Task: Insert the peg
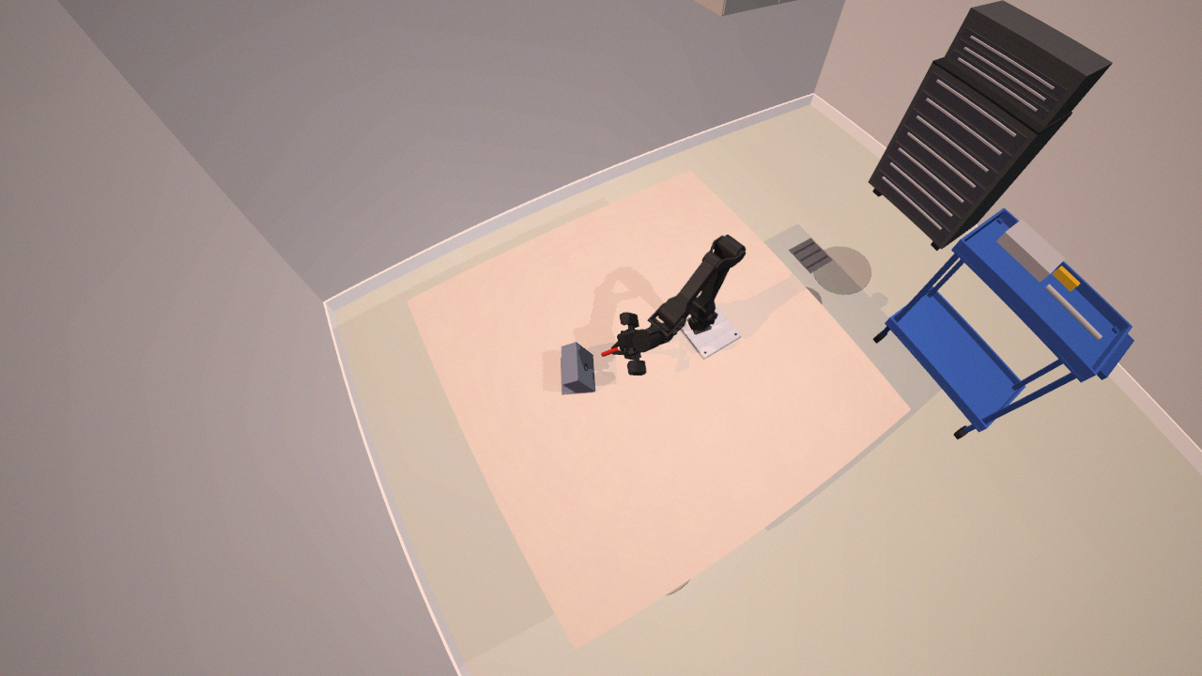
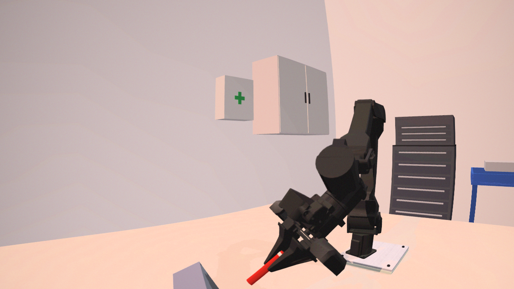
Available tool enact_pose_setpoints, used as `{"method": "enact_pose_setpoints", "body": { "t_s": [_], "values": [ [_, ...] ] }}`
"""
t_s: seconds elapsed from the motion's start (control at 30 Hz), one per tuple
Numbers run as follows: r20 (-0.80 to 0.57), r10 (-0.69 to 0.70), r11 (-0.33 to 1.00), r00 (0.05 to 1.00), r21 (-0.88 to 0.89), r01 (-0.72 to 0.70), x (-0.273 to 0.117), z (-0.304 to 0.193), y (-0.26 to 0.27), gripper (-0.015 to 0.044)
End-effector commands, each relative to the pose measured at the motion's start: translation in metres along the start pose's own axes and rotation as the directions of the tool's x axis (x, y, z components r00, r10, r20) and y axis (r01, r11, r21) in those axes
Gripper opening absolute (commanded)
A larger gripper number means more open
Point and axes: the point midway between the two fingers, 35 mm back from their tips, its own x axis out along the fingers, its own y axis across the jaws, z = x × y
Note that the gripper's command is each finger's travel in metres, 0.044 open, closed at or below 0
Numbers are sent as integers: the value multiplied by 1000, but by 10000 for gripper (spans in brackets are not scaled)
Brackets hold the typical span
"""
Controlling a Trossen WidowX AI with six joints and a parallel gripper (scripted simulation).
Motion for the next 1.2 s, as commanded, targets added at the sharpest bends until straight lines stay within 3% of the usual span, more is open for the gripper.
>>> {"method": "enact_pose_setpoints", "body": {
  "t_s": [0.0, 1.17],
  "values": [
    [34, 4, 1000, 999, 21, -5, -4, 1, 2, 0],
    [203, 29, 990, 979, 129, -56, -18, -7, 18, 0]
  ]
}}
